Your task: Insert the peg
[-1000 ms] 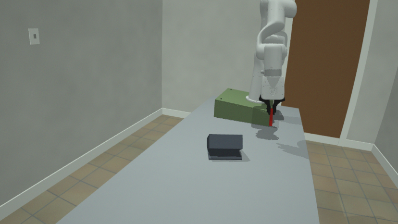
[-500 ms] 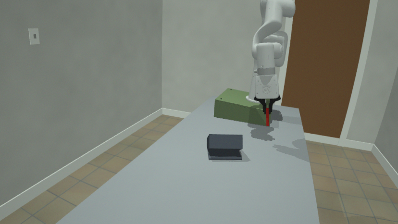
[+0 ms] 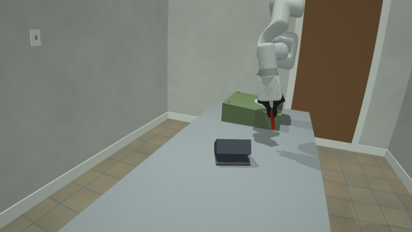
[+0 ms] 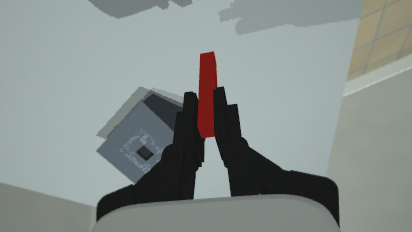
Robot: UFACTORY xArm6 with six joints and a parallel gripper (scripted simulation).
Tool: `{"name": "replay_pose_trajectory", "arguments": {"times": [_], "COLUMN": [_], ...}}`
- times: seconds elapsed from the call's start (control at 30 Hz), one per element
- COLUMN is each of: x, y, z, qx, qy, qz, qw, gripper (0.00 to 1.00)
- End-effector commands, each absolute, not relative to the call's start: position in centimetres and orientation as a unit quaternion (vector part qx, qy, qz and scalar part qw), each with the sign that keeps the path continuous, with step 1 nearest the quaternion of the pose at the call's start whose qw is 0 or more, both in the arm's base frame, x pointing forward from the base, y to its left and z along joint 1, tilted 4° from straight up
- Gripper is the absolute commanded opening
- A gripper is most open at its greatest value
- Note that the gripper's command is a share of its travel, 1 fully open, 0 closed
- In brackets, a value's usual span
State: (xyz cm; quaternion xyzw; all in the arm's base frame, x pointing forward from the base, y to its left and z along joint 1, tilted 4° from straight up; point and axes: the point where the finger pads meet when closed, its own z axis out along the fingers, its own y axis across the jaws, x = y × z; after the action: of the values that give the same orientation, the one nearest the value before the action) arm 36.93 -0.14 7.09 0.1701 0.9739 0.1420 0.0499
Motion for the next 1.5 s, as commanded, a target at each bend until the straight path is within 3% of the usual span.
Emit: {"name": "replay_pose_trajectory", "arguments": {"times": [0.0,1.47], "x": [37.3,39.5], "y": [-0.8,-9.4], "z": [7.3,8.4], "qx": [0.192,0.432], "qy": [0.968,0.868], "qz": [0.149,0.219], "qw": [0.056,0.114], "gripper": [0.00,0.00]}}
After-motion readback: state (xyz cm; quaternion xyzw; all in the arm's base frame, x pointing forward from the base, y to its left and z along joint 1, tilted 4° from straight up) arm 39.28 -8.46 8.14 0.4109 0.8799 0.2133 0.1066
